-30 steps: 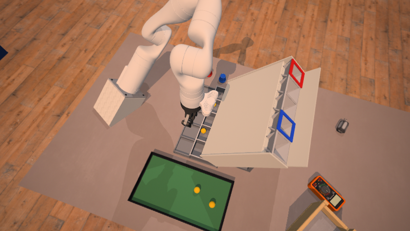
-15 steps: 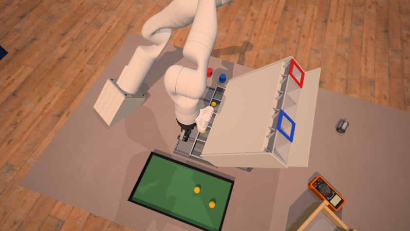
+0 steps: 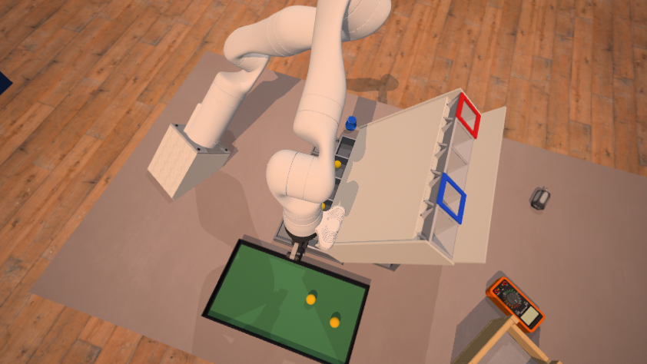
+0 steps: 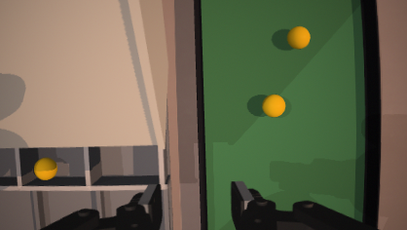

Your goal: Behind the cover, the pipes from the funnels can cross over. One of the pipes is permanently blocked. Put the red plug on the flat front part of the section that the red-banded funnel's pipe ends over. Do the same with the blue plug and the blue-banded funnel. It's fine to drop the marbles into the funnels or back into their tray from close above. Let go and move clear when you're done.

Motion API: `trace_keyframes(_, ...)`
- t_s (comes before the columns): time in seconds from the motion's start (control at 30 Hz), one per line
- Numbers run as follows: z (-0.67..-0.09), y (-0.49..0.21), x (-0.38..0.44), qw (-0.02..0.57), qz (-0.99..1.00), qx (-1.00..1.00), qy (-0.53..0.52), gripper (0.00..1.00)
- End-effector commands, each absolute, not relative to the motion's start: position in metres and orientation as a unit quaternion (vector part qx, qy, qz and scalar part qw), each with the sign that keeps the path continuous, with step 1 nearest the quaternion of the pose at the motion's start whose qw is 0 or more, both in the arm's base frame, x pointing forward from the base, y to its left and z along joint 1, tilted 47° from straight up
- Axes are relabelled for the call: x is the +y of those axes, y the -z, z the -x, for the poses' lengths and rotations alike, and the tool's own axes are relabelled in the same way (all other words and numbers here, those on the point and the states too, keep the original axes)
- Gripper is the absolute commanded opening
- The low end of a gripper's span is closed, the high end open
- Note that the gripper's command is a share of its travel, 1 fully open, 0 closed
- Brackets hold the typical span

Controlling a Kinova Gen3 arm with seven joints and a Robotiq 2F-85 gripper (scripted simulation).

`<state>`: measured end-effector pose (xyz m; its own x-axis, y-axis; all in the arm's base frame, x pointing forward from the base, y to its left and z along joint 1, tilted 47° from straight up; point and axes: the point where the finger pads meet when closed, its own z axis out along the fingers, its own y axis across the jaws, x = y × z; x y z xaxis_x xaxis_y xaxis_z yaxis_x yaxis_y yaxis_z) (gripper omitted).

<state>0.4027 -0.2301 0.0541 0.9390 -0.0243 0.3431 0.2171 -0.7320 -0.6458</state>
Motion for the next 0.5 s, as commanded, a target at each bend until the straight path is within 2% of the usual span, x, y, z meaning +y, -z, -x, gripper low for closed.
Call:
trace_keyframes(0.0, -0.452, -0.019, -0.264, 0.367, 0.914, -0.054, 0.162, 0.5)
trace_keyframes(0.17, -0.452, -0.019, -0.264, 0.367, 0.914, -0.054, 0.162, 0.5)
trace_keyframes(0.2, -0.476, -0.001, -0.28, 0.367, 0.914, -0.054, 0.163, 0.5)
trace_keyframes(0.47, -0.476, -0.001, -0.28, 0.367, 0.914, -0.054, 0.163, 0.5)
